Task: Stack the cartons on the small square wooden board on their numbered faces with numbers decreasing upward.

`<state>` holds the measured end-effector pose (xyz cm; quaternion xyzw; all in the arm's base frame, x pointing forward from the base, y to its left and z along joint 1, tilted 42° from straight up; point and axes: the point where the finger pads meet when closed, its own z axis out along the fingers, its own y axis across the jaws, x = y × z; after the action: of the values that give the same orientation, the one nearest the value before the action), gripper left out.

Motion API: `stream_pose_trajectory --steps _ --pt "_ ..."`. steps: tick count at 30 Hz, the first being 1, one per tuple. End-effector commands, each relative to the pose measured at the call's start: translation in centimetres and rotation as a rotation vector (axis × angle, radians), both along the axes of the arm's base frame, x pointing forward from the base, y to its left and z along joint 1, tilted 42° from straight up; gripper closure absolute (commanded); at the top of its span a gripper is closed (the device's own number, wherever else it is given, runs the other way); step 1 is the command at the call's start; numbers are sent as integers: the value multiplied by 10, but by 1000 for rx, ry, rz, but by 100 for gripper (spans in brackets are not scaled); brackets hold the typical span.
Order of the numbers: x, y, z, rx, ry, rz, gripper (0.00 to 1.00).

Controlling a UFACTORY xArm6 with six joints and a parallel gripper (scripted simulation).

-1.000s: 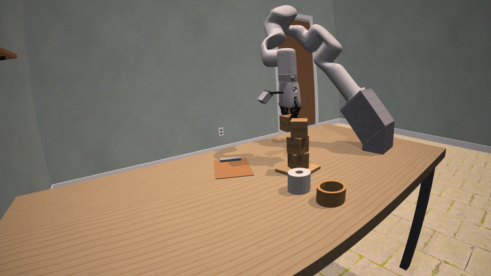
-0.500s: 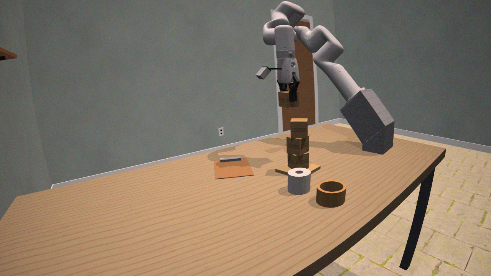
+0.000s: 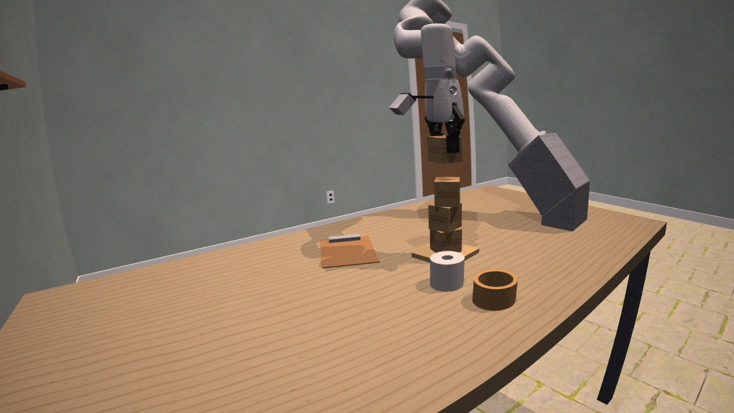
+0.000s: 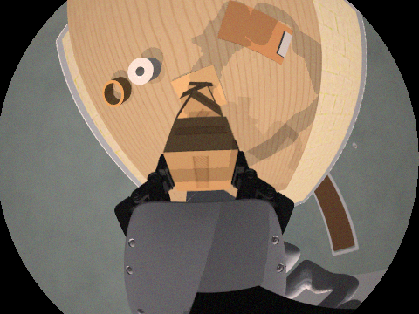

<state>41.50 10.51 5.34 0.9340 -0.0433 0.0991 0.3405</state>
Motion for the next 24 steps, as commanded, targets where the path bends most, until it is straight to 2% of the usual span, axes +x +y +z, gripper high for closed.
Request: stream_pose_trajectory --steps 1,24 --pt "10 -8 -17 -5 1 -5 100" --pt "13 -21 -31 -5 0 -5 100"
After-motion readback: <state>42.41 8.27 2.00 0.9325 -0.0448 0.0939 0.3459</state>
